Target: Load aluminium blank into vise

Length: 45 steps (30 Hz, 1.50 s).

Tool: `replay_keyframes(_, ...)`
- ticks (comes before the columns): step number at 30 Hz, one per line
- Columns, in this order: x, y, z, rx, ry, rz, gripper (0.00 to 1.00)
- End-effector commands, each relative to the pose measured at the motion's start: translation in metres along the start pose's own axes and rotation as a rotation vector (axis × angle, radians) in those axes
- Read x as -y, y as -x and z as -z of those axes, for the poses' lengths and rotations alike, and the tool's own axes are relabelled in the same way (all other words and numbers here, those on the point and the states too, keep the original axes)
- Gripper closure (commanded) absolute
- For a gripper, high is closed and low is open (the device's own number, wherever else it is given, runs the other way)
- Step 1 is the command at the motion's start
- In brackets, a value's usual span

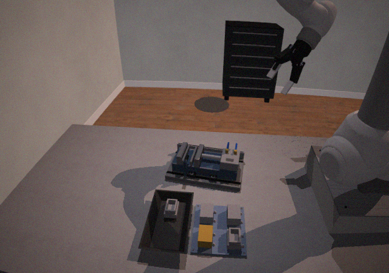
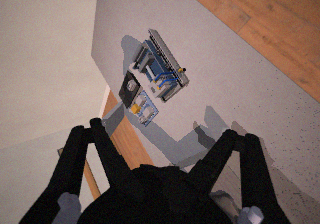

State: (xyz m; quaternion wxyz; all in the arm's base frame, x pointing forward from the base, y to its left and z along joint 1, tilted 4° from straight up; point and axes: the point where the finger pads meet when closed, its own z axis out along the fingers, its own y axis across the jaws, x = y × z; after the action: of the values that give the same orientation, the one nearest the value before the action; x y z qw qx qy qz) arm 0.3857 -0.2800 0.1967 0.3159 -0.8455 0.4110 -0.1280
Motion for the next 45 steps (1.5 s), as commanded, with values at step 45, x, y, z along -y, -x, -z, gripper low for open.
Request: replay_keyframes(45, 0.083, 0.065, -0.134, 0.248, 0.273, 0.168, 0.00)
